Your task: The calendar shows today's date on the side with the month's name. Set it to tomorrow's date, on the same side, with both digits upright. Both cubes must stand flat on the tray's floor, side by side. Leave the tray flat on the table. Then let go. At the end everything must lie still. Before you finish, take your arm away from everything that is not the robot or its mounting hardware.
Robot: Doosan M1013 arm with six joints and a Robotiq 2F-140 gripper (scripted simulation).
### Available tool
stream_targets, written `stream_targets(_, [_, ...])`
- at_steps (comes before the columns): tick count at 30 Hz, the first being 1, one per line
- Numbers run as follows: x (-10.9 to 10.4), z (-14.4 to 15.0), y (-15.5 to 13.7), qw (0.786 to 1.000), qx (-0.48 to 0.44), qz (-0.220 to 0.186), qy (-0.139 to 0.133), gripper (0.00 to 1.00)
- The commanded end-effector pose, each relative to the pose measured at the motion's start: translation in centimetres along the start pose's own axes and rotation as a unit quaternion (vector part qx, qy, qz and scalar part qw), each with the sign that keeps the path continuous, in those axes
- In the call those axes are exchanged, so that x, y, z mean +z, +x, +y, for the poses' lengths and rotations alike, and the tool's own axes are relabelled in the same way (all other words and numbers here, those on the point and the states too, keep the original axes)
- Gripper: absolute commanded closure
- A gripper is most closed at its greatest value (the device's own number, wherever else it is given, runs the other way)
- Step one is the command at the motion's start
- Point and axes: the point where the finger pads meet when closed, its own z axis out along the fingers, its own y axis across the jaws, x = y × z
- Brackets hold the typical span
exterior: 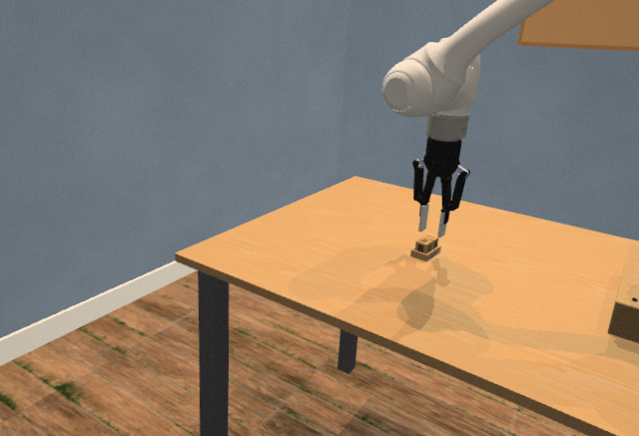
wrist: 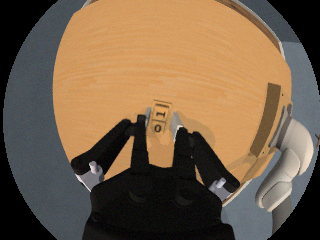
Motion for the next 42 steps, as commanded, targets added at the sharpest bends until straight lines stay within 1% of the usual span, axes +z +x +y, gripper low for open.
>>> stream_targets(1, [0.1,0.2,-0.4,1.0,0.001,-0.002,-0.001,0.72])
stream_targets(21, [0.3,0.2,-0.4,1.0,0.001,-0.002,-0.001,0.72])
stream_targets(42, [2.9,0.2,-0.4,1.0,0.001,-0.002,-0.001,0.72])
